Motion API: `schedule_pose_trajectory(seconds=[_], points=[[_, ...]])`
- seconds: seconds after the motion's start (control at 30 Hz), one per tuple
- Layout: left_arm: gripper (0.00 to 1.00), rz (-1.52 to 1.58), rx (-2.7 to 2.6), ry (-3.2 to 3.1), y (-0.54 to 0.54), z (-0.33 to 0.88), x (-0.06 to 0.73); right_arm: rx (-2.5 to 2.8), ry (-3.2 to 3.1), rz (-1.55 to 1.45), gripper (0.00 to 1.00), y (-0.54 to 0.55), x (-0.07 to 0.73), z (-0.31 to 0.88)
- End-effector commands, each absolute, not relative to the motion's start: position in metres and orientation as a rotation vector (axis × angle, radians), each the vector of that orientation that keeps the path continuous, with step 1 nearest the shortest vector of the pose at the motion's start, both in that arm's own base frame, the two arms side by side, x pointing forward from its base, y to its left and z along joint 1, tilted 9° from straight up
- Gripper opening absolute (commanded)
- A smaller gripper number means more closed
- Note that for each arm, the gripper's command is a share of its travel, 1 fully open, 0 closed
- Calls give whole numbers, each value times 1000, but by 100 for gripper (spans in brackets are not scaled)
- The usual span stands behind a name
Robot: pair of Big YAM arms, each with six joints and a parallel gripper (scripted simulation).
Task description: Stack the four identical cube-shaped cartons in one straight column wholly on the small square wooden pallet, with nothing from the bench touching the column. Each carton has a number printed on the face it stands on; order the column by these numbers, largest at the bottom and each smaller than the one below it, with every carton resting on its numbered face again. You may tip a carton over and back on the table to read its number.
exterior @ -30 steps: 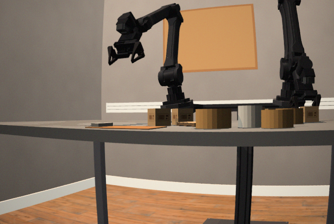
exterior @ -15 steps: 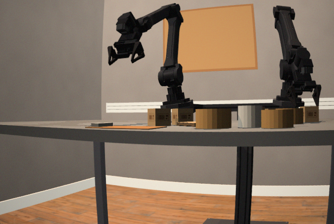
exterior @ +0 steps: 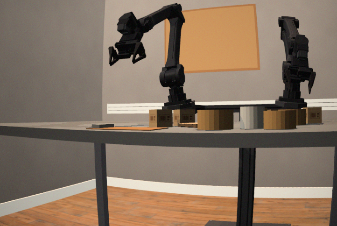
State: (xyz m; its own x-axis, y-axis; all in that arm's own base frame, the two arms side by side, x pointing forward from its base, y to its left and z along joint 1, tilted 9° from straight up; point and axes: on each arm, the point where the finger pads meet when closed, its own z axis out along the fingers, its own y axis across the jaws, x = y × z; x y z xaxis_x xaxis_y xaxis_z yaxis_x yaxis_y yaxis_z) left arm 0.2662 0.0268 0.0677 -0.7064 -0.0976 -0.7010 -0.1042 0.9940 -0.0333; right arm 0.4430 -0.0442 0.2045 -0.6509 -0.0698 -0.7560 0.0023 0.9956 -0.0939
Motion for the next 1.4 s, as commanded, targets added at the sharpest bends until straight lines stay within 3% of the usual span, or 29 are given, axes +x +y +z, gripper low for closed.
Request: schedule_pose_trajectory(seconds=[0.0, 0.23, 0.47, 0.87, 1.37], points=[[83, -36, -21, 2248, 9, 107, 321, -52, 2221, -125, 100, -48, 457, 235], [83, -167, 245, 2129, -58, 148, 385, -52, 2221, -125, 100, -48, 457, 235], [83, -129, 411, 2321, -107, 85, 418, -52, 2221, -125, 100, -48, 457, 235], [83, 46, 494, 2463, -119, 38, 425, -52, 2221, -125, 100, -48, 457, 235], [83, 48, 474, 2454, -118, 28, 438, -52, 2221, -125, 100, -48, 457, 235]])
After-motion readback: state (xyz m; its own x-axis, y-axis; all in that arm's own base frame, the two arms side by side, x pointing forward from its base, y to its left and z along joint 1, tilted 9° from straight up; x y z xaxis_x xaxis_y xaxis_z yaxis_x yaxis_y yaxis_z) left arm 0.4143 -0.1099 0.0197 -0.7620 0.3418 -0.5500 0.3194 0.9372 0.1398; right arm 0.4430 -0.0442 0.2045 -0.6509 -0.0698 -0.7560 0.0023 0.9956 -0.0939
